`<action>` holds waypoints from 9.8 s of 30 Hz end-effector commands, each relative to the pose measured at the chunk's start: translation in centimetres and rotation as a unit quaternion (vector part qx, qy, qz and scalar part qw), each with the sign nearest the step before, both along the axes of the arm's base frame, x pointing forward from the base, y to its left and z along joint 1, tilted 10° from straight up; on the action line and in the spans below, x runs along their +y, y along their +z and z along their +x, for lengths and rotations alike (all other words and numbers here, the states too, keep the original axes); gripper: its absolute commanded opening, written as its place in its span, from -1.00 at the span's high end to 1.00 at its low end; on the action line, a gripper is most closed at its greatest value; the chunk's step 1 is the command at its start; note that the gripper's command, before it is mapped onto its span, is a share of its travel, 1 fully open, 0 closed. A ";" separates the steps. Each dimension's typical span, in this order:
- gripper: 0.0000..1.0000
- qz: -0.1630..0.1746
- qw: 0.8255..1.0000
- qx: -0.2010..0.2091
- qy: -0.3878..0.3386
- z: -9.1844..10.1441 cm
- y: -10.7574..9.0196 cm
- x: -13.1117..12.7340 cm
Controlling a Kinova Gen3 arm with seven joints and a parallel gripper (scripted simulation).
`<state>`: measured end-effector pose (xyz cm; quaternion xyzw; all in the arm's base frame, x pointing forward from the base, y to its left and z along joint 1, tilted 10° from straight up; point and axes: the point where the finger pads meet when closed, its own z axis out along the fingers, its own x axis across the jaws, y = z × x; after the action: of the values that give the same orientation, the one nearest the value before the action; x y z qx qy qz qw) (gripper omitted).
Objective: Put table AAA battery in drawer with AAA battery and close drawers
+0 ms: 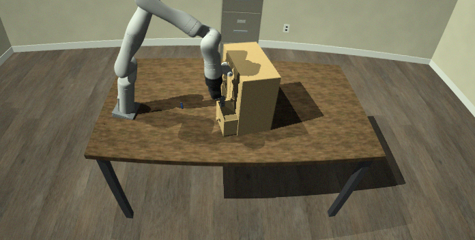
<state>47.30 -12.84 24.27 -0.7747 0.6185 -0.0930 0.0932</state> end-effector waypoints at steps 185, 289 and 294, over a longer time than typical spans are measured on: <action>-1.00 0.000 1.000 -0.001 0.000 0.0 0.1 0.0; -1.00 -0.052 0.972 0.000 0.228 -1.7 1.3 -0.2; -1.00 -0.056 0.968 0.001 0.247 -1.9 1.4 -0.2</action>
<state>45.45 -12.90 25.56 -0.9056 0.4063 -0.0995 0.0701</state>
